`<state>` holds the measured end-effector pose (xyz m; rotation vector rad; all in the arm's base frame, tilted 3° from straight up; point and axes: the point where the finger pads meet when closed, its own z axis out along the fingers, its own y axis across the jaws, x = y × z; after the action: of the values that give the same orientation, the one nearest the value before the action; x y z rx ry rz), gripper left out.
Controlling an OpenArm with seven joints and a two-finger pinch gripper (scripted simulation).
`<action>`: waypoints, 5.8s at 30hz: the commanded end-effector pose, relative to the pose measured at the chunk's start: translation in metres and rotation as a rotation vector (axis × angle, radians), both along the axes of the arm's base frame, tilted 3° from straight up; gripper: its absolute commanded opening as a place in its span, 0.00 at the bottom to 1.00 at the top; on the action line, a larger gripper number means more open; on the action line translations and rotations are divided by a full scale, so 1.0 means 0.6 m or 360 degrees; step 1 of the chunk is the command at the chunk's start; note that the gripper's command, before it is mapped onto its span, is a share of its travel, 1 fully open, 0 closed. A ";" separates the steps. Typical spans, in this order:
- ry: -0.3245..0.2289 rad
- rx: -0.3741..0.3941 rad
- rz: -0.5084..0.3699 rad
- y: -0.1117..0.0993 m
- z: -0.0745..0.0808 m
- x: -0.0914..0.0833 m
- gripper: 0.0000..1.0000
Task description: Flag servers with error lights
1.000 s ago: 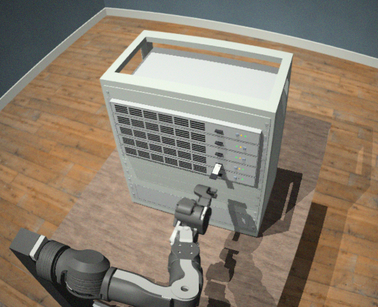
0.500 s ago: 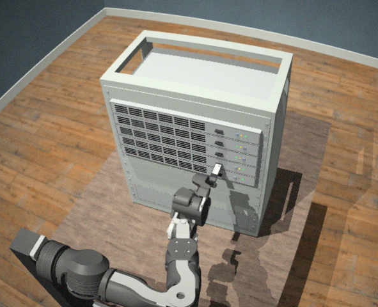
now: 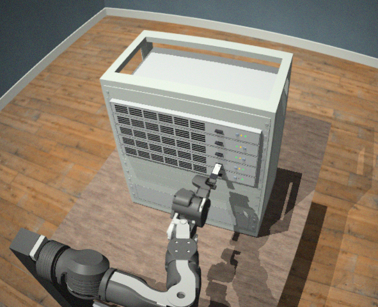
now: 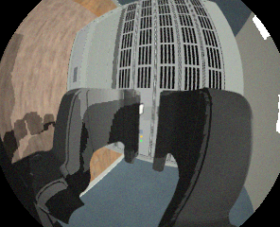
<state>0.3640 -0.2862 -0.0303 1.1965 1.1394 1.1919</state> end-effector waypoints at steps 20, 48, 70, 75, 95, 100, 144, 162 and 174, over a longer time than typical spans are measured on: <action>-0.0004 -0.0001 -0.0001 -0.002 0.007 0.000 0.10; 0.0000 0.0000 0.0002 -0.008 0.012 0.137 0.10; 0.0000 0.0000 0.0003 -0.008 0.012 0.156 0.10; 0.0000 0.0000 0.0002 -0.009 0.012 0.159 0.10; 0.0000 0.0000 0.0002 -0.008 0.013 0.169 0.10; 0.0000 0.0000 0.0002 -0.008 0.013 0.169 0.00; -0.0004 0.0000 -0.0006 -0.010 0.013 0.149 0.00; -0.0005 -0.0001 -0.0007 -0.011 0.012 0.129 0.00; -0.0007 -0.0002 -0.0008 -0.011 0.012 0.109 0.00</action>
<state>0.4297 -0.2898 -0.0250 1.1946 1.1498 1.1955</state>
